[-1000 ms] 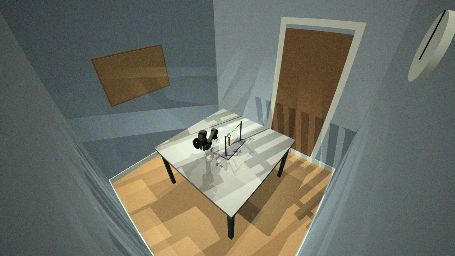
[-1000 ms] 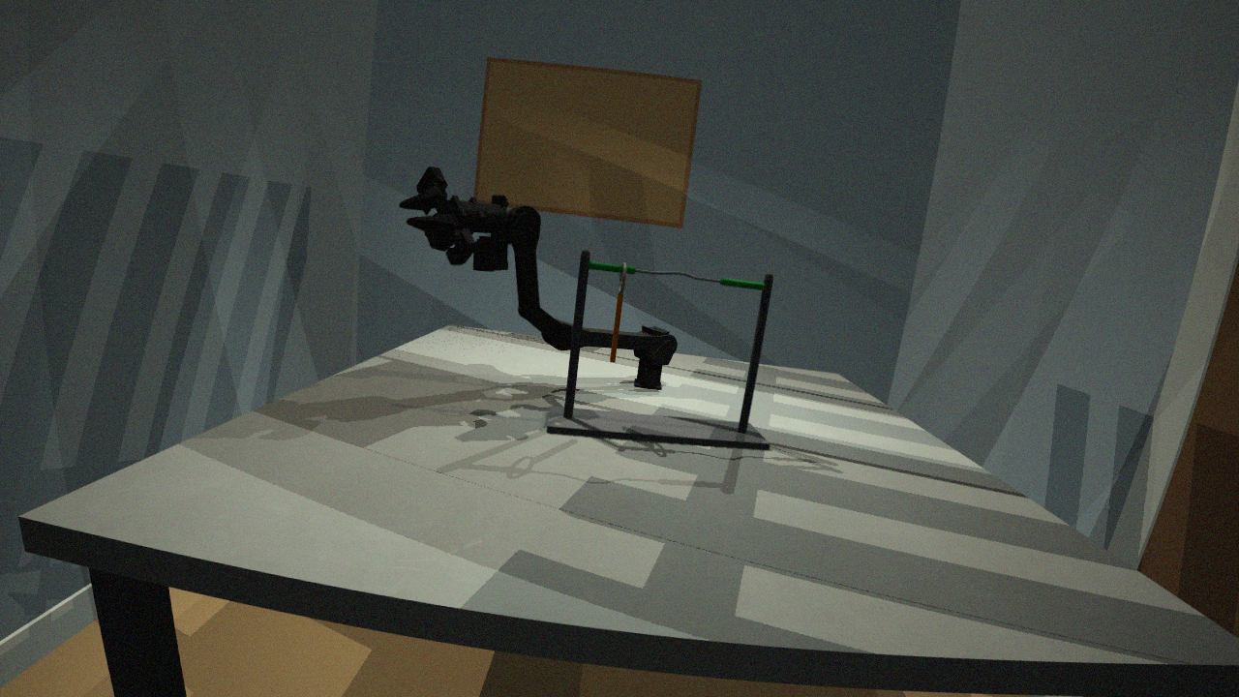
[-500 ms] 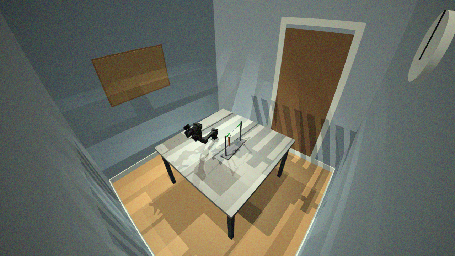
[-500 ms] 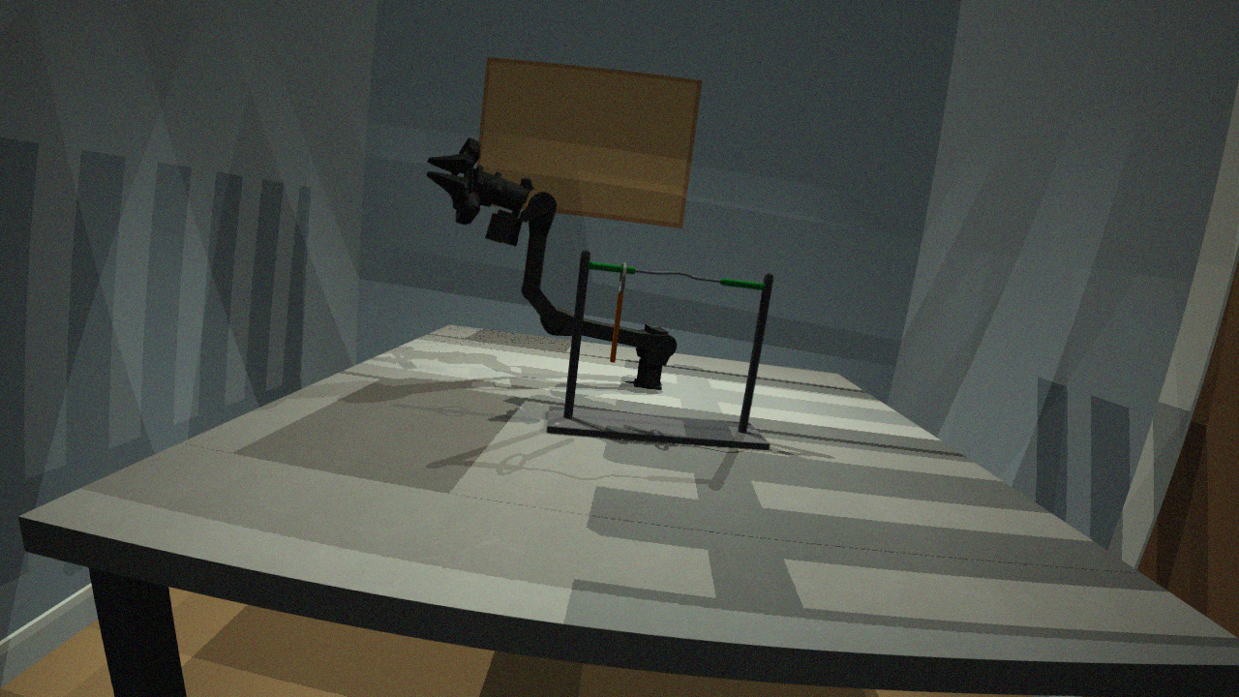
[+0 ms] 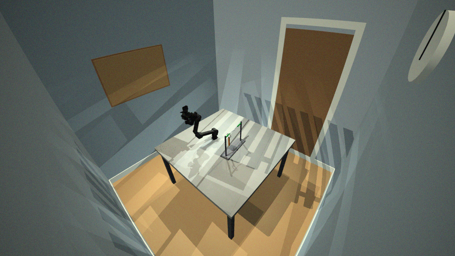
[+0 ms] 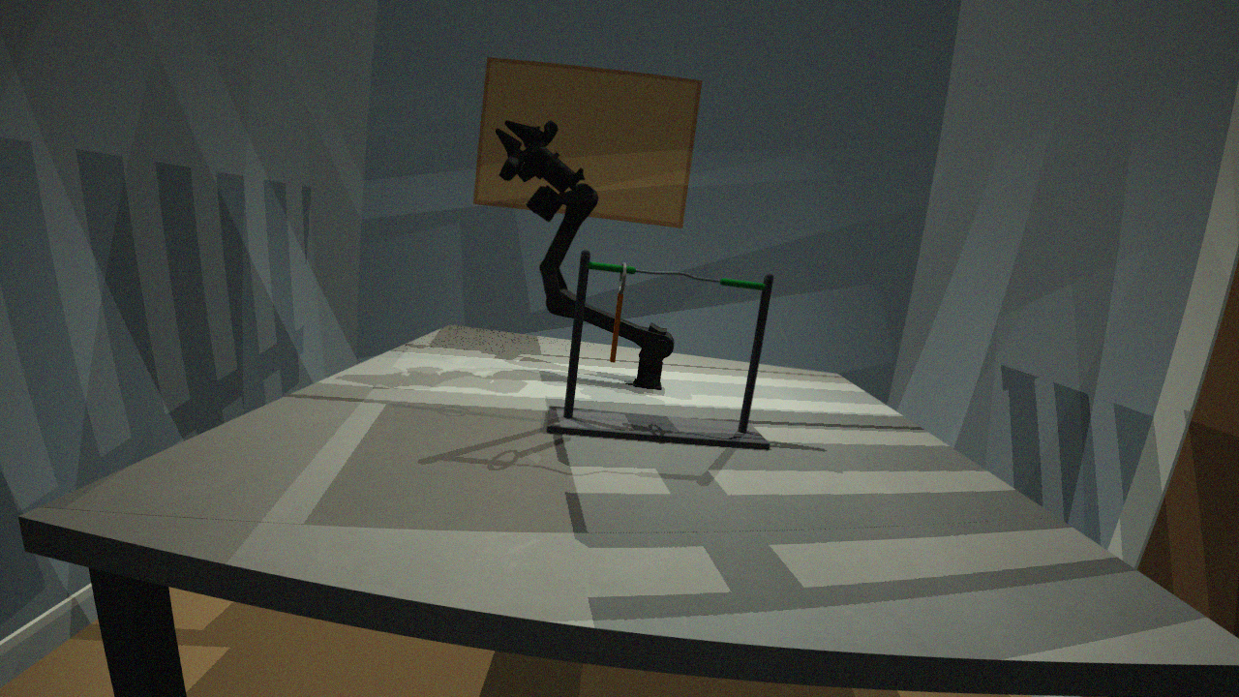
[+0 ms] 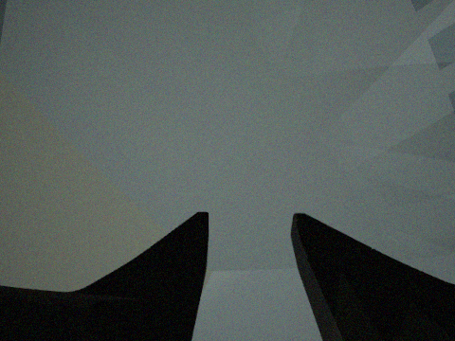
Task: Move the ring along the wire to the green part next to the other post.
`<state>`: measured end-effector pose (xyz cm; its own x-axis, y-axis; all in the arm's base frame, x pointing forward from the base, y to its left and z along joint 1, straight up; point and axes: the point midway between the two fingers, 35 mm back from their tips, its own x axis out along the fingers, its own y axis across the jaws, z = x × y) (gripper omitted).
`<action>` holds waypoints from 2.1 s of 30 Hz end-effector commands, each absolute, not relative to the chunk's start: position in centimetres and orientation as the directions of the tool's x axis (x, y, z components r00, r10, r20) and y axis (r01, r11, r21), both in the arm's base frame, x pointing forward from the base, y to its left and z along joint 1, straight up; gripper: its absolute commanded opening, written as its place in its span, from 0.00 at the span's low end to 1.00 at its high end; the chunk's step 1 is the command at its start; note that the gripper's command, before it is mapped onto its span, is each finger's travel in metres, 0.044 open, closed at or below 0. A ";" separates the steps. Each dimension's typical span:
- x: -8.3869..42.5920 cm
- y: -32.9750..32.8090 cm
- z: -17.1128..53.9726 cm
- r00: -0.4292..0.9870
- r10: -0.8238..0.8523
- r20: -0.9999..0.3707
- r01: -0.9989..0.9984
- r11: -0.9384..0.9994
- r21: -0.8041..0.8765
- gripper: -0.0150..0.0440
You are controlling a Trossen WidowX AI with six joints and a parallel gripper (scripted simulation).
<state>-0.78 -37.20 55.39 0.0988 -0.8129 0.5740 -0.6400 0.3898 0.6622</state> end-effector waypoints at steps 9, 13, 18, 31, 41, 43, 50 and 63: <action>-9.7 -20.6 61.9 -0.238 -0.482 0.843 -0.413 0.836 0.361 0.53; -10.2 -14.5 62.8 -0.289 -0.324 0.901 -0.297 0.925 0.237 0.53; -9.1 -7.3 63.2 -0.299 -0.114 0.947 -0.147 0.986 0.073 0.53; 1.4 6.9 59.7 -0.068 0.370 0.927 0.152 0.922 -0.357 0.53; 12.9 10.3 53.0 0.264 0.565 0.781 0.195 0.762 -0.617 0.53; 15.1 10.2 51.4 0.334 0.582 0.742 0.182 0.732 -0.656 0.53; 21.9 7.9 44.8 0.566 0.584 0.582 0.090 0.658 -0.748 0.53; 28.0 -0.7 31.2 0.863 0.437 0.254 -0.144 0.694 -0.706 0.53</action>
<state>27.38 1.36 34.49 0.8146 0.4767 0.3303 -0.0864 0.6630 -0.7436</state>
